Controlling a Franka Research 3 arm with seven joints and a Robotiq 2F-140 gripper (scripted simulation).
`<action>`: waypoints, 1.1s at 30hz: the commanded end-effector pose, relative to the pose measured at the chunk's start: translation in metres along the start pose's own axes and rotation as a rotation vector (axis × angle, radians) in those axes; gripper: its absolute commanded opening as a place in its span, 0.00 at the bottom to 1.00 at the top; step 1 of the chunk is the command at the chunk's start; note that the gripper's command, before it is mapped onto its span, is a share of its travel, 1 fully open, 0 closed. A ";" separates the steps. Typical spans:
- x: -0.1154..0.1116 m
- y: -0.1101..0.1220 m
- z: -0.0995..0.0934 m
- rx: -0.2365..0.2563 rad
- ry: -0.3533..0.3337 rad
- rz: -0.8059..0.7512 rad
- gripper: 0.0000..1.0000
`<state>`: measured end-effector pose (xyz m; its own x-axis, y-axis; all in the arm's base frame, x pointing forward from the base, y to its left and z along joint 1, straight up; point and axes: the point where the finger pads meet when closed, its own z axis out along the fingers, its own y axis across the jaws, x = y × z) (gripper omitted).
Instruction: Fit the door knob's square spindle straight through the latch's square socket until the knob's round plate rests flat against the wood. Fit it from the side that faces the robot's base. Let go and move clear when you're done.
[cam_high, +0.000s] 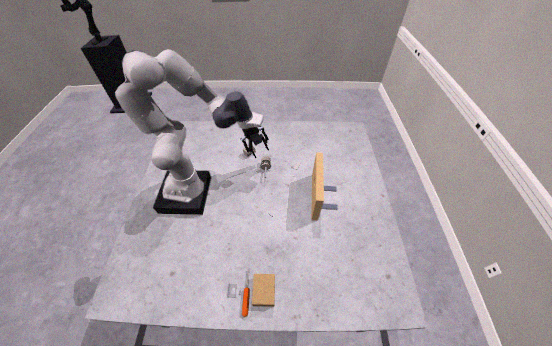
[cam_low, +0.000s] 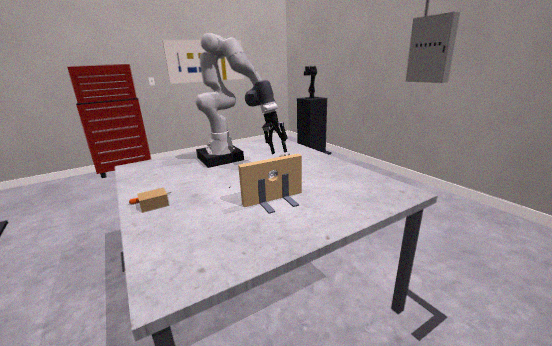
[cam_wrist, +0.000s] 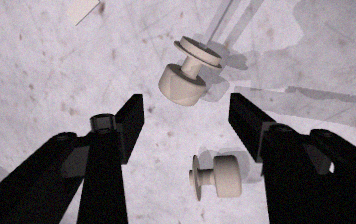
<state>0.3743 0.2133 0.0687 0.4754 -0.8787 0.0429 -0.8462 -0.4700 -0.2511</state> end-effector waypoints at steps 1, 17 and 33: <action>-0.001 -0.003 0.003 0.033 0.066 0.215 0.57; -0.004 0.003 0.011 0.081 0.112 0.464 0.57; -0.003 0.004 0.023 0.081 0.112 0.464 0.57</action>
<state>0.3722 0.2149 0.0480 0.0806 -0.9965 0.0222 -0.9390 -0.0834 -0.3335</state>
